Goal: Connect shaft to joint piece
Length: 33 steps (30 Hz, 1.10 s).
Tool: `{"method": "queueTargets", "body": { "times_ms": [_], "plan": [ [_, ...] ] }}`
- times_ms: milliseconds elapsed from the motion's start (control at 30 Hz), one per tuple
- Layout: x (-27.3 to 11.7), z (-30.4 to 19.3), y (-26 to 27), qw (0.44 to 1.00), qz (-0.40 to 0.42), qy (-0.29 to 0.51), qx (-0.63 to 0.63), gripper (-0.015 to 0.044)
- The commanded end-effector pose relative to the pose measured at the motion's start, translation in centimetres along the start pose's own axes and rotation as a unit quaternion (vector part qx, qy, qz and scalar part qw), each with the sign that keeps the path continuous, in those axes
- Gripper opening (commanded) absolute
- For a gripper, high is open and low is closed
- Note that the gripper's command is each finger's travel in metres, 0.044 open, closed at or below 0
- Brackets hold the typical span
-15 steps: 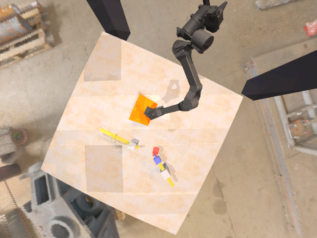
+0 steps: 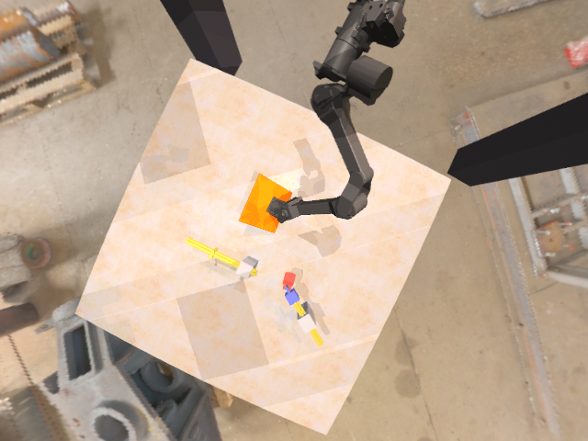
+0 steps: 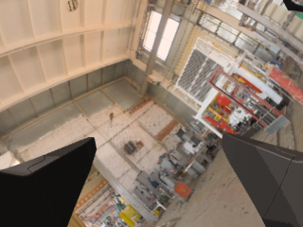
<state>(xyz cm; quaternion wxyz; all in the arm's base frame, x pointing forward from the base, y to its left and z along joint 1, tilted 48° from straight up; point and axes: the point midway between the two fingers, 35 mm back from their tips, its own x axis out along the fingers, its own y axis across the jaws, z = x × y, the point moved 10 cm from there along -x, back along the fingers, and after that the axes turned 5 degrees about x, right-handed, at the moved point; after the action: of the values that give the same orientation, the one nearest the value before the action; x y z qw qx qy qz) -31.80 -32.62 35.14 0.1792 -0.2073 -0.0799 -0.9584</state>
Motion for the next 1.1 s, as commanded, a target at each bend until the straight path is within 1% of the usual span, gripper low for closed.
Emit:
{"method": "queueTargets", "body": {
  "times_ms": [0,267,567,833,1067],
  "plan": [
    [-1.5,0.2,2.3,0.998,0.052,0.031,-0.011,0.044],
    [-5.5,1.2,7.2,0.98,0.171,0.093,-0.028,0.044],
    [-10.7,2.6,11.4,0.94,0.301,0.153,-0.048,0.044],
    [-16.1,4.0,14.1,0.885,0.416,0.199,-0.066,0.044],
    [-21.2,5.4,15.5,0.822,0.513,0.234,-0.083,0.044]
  ]
}}
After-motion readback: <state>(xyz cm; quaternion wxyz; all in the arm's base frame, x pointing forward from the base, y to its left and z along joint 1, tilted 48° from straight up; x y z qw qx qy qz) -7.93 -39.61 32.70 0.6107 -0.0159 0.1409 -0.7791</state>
